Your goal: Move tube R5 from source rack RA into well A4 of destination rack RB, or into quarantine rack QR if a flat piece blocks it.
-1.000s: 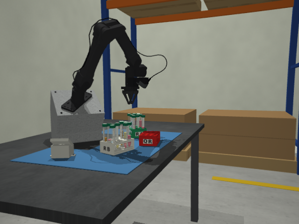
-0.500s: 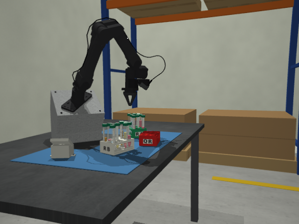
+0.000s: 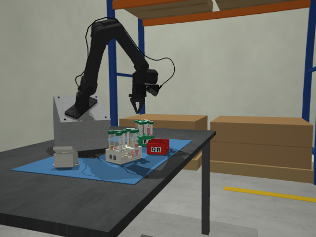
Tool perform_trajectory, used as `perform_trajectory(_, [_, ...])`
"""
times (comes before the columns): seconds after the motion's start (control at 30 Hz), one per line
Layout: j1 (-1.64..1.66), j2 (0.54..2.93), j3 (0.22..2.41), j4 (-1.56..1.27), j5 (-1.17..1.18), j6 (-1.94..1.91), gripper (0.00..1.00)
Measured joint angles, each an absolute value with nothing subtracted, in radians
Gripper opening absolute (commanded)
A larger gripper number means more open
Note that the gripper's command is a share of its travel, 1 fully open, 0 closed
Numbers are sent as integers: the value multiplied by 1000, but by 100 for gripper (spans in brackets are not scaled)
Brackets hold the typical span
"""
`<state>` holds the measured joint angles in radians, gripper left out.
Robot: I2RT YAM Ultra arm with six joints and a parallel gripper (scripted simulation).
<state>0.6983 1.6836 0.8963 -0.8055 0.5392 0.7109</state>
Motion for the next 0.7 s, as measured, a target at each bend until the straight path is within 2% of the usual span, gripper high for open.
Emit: perform_trajectory(0.7, [476, 1541, 850, -764, 524, 454, 0])
